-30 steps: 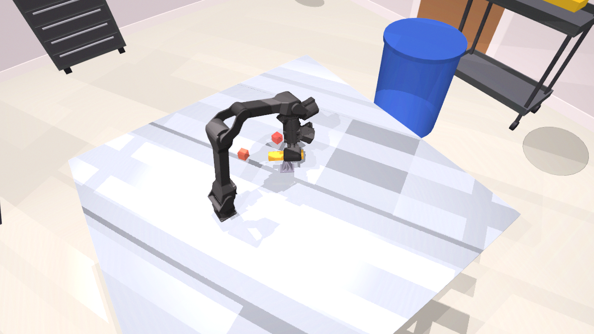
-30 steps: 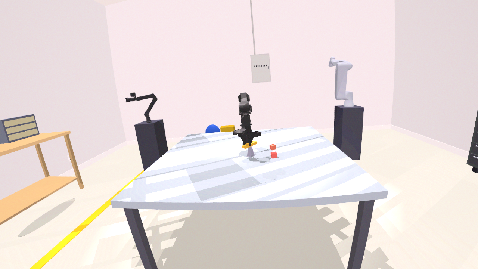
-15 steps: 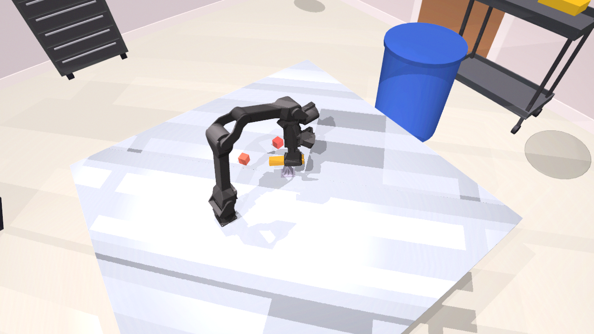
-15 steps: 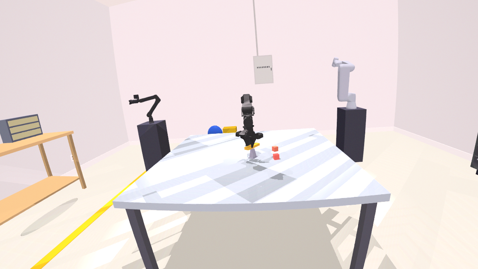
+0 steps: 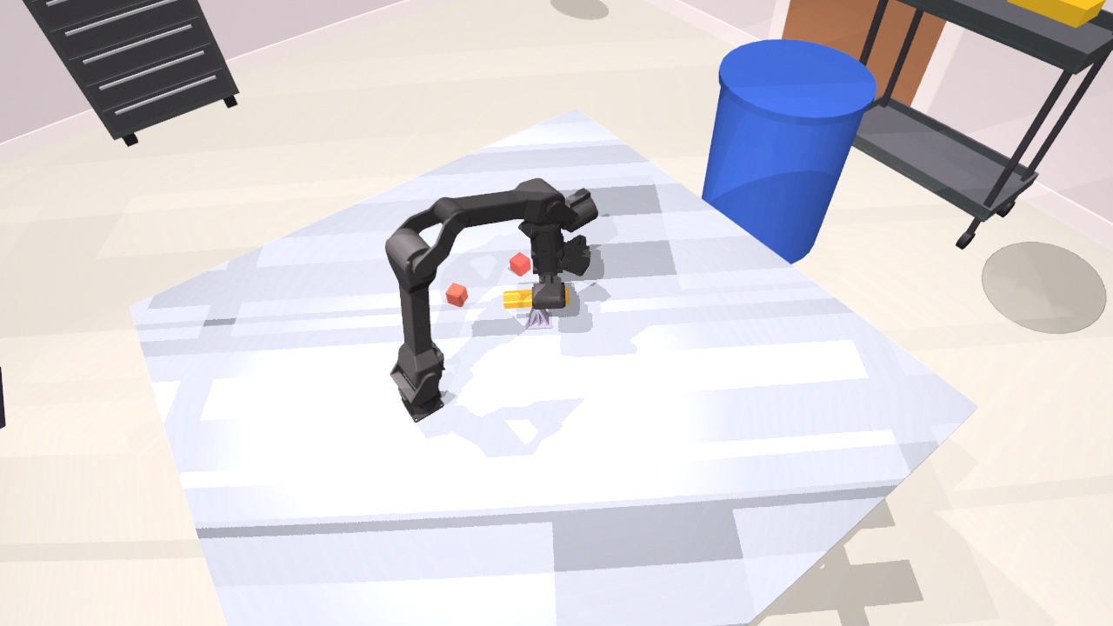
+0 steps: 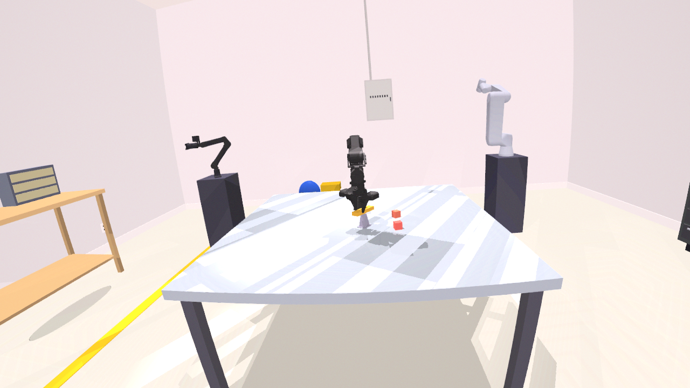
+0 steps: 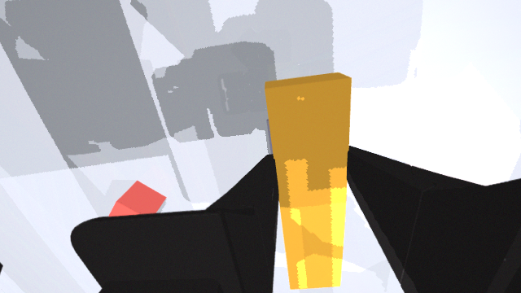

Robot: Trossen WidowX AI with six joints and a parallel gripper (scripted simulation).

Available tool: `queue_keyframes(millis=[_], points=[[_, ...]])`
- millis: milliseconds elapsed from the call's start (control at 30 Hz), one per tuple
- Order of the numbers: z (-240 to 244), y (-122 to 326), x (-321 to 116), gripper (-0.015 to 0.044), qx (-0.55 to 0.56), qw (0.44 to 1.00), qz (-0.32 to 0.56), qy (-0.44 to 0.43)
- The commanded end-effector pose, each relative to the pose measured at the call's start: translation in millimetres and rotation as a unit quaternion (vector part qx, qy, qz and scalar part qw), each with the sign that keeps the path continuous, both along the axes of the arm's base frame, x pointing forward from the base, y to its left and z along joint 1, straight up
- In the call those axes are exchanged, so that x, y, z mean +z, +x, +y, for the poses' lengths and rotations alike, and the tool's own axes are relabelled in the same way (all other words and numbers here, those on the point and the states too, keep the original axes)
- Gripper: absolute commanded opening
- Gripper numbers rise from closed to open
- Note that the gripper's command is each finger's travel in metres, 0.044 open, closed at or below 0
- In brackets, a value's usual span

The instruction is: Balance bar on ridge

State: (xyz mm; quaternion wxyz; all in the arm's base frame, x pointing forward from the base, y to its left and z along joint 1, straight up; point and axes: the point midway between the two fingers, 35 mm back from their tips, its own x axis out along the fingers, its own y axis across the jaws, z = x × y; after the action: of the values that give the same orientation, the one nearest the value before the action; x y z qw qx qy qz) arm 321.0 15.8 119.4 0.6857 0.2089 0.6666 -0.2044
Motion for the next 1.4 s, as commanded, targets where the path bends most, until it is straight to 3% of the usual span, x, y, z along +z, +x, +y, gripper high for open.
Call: queue_keyframes(millis=[0, 1367], points=[[0.4, -0.1, -1.0, 0.0, 0.001, 1.0, 0.001, 0.002], [0.3, -0.1, -4.5, 0.0, 0.001, 1.0, 0.001, 0.002]])
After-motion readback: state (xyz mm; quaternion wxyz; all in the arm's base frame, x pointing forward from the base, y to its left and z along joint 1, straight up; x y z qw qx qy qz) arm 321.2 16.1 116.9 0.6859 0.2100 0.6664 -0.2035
